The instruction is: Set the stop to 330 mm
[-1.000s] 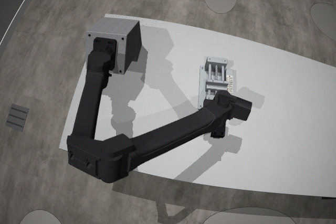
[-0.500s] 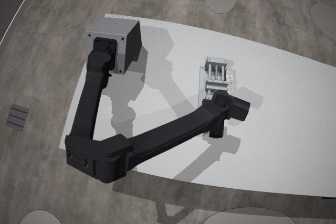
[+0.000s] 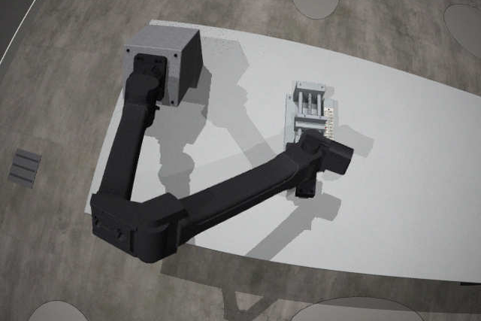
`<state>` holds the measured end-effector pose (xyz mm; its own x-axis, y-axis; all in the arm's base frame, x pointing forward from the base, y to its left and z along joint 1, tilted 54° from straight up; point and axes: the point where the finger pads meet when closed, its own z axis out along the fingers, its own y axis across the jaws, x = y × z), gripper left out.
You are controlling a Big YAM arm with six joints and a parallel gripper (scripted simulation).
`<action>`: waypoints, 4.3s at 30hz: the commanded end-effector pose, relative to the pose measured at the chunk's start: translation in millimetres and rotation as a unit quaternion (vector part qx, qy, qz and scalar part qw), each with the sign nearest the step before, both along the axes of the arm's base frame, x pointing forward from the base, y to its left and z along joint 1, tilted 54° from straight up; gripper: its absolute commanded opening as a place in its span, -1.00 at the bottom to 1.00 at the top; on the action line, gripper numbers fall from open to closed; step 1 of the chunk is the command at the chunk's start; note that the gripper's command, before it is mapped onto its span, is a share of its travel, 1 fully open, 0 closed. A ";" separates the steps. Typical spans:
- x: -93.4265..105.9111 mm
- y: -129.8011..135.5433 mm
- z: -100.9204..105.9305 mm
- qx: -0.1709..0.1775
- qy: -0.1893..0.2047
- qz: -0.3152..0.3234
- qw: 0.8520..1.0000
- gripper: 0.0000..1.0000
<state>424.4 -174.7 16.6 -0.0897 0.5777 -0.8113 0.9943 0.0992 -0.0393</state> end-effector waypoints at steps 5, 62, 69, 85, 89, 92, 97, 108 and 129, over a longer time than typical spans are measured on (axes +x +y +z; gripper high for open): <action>-21.6 -13.3 -6.0 -0.002 0.018 -0.014 1.000 -0.87; 22.6 -50.6 -38.9 0.001 0.013 -0.018 1.000 -0.87; 34.2 -50.8 -39.8 0.000 0.011 -0.018 1.000 -0.87; 56.5 -26.0 -37.5 0.001 0.012 0.002 1.000 -0.87; 56.5 -34.4 -36.5 0.000 0.007 -0.005 1.000 -0.87; 57.2 -27.5 -36.7 0.001 0.012 -0.001 1.000 -0.87; 61.2 -21.6 -35.4 0.001 0.012 0.003 1.000 -0.87; 66.9 -17.0 -32.5 0.001 0.010 0.003 1.000 -0.87; 78.8 -3.0 -24.0 0.001 0.010 0.003 1.000 -0.87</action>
<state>470.8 -205.3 -11.6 -0.1120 0.5746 -0.8107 0.9936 0.0534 -0.0994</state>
